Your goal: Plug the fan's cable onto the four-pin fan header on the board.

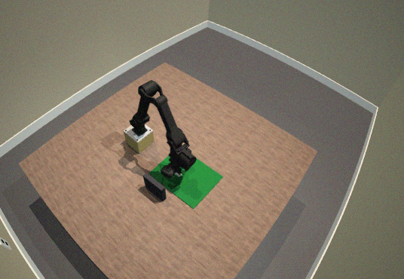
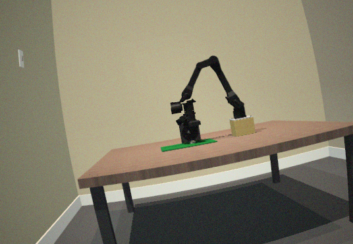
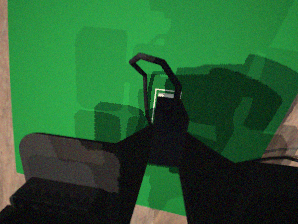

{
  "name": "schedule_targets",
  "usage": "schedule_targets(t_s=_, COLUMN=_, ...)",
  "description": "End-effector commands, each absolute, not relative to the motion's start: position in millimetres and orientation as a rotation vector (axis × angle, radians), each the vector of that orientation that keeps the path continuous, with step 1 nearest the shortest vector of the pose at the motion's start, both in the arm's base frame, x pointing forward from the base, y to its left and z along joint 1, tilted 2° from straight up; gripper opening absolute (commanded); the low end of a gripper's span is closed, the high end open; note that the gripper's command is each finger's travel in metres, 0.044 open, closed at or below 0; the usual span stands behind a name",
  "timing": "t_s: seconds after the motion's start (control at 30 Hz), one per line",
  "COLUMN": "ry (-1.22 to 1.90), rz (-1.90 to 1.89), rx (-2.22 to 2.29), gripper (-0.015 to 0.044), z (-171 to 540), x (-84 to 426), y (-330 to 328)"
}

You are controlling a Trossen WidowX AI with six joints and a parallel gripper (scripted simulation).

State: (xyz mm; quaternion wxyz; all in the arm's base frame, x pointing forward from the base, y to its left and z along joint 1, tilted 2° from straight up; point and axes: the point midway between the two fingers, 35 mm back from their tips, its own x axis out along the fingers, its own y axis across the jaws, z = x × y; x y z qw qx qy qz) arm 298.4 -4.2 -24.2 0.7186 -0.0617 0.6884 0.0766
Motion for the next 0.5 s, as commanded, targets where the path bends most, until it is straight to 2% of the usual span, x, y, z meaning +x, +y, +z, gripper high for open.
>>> schedule_targets(t_s=0.0, ry=1.525, rz=0.170, rx=-0.130, gripper=0.0000, z=-27.8, x=297.2, y=-3.4)
schedule_targets(t_s=0.47, ry=1.525, rz=0.171, rx=-0.130, gripper=0.0000, z=-35.8, x=297.4, y=-3.2)
